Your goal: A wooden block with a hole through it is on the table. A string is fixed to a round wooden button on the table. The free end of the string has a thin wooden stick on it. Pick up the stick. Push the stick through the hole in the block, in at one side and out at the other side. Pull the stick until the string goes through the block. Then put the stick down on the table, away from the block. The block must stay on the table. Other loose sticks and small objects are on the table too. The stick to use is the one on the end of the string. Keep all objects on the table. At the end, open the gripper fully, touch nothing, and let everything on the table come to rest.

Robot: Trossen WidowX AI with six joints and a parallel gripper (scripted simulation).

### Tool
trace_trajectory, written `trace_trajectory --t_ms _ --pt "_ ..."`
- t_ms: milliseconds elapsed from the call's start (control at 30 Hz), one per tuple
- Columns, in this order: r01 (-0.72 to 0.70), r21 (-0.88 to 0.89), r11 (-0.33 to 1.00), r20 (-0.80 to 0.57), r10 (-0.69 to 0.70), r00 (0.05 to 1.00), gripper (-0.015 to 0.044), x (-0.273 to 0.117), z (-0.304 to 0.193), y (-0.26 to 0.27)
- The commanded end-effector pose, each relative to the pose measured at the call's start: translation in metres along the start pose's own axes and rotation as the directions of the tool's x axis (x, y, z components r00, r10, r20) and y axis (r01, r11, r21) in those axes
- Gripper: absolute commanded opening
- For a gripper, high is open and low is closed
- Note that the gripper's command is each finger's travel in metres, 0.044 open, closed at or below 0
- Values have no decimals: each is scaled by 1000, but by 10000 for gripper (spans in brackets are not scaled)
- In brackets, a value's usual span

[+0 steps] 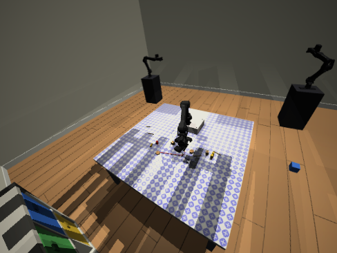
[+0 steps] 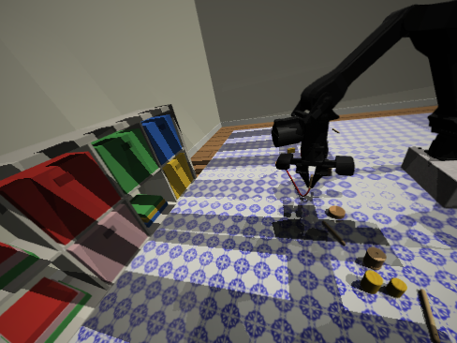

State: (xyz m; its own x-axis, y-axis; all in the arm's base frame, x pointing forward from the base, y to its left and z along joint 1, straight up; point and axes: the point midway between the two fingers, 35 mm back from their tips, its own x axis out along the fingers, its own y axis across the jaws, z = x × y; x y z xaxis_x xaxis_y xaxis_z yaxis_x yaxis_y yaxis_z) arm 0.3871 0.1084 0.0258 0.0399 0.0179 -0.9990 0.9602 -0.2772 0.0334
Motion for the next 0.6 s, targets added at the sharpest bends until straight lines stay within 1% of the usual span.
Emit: trace_trajectory --t_ms 0,567 --pt "-1 0 1000 -11 1 1000 0 -2 -8 0" --pt "0 0 1000 -10 0 1000 0 8 -5 -9"
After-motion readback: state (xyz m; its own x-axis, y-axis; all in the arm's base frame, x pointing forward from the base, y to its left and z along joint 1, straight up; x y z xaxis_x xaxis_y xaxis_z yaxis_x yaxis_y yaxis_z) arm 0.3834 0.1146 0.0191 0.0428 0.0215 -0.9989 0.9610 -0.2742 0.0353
